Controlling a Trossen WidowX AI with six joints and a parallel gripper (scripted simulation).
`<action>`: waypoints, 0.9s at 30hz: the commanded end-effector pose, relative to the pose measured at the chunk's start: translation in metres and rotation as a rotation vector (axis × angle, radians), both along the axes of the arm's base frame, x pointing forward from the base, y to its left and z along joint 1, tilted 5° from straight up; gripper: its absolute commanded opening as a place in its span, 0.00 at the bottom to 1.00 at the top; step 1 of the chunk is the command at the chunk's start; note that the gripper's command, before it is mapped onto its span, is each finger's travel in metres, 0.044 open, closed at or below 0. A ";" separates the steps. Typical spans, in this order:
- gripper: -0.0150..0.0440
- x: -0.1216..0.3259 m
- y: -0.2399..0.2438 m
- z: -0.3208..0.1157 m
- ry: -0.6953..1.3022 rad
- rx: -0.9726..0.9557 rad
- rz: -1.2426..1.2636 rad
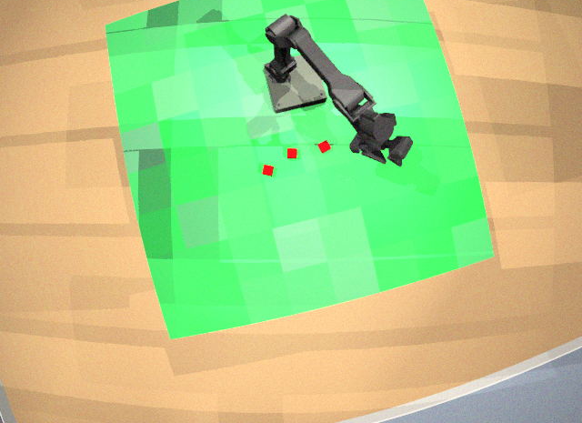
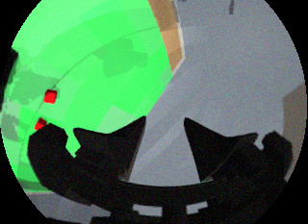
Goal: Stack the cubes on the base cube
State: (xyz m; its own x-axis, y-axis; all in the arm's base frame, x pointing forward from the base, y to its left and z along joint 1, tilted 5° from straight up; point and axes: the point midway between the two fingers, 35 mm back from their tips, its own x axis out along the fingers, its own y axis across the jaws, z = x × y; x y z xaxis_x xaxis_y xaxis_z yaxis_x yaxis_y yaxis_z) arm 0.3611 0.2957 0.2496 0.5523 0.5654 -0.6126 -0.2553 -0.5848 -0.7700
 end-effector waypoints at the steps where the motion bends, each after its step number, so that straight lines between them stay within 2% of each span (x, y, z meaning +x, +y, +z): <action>1: 0.70 0.008 -0.041 -0.033 0.147 -0.055 -0.148; 10: 0.70 0.001 -0.142 -0.095 0.481 -0.166 -0.509; 21: 0.70 -0.054 -0.251 -0.140 0.876 -0.288 -0.958; 27: 0.70 -0.064 -0.263 -0.143 0.929 -0.304 -1.018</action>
